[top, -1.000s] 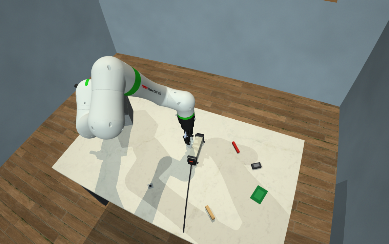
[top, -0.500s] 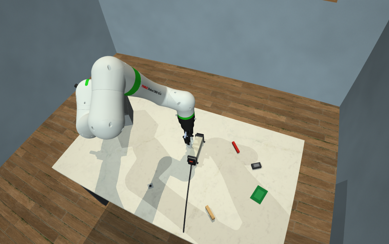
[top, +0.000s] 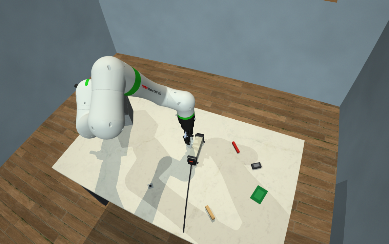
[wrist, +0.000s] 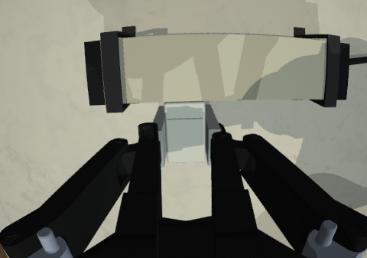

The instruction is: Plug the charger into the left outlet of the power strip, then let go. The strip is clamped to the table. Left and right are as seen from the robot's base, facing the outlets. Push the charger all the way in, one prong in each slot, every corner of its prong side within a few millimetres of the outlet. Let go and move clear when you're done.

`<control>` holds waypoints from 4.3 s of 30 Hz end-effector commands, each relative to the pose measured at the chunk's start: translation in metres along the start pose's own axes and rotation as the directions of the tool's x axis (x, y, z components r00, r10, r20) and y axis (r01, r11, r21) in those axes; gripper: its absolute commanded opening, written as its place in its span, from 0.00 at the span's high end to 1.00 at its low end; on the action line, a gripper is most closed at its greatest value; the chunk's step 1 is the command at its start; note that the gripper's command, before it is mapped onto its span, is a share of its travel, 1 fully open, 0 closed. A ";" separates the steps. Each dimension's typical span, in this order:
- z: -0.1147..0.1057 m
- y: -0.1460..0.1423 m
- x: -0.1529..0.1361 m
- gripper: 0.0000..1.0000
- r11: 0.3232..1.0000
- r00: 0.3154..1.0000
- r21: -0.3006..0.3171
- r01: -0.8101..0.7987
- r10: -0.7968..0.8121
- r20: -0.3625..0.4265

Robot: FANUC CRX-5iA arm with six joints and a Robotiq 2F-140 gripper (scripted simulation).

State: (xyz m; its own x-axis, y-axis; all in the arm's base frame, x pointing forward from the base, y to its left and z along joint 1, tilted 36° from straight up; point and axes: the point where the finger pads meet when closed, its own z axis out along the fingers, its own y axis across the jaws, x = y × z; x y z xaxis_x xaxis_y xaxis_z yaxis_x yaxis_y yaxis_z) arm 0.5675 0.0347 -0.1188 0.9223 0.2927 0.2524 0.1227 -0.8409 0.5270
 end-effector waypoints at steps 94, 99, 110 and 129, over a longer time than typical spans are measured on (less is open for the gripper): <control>-0.001 0.000 0.011 0.90 1.000 1.000 0.000 0.000 0.000 -0.020; -0.001 0.000 0.011 0.90 1.000 1.000 0.000 0.000 0.000 -0.020; -0.001 0.000 0.011 0.62 1.000 1.000 0.000 0.000 0.000 -0.020; -0.001 0.000 0.011 0.62 1.000 1.000 0.000 0.000 0.000 -0.020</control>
State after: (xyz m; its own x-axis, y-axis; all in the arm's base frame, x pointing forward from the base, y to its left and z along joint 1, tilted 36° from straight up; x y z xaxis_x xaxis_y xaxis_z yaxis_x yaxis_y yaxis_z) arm 0.5765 0.0377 -0.1161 0.9155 0.3010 0.2671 0.1227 -0.8409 0.5270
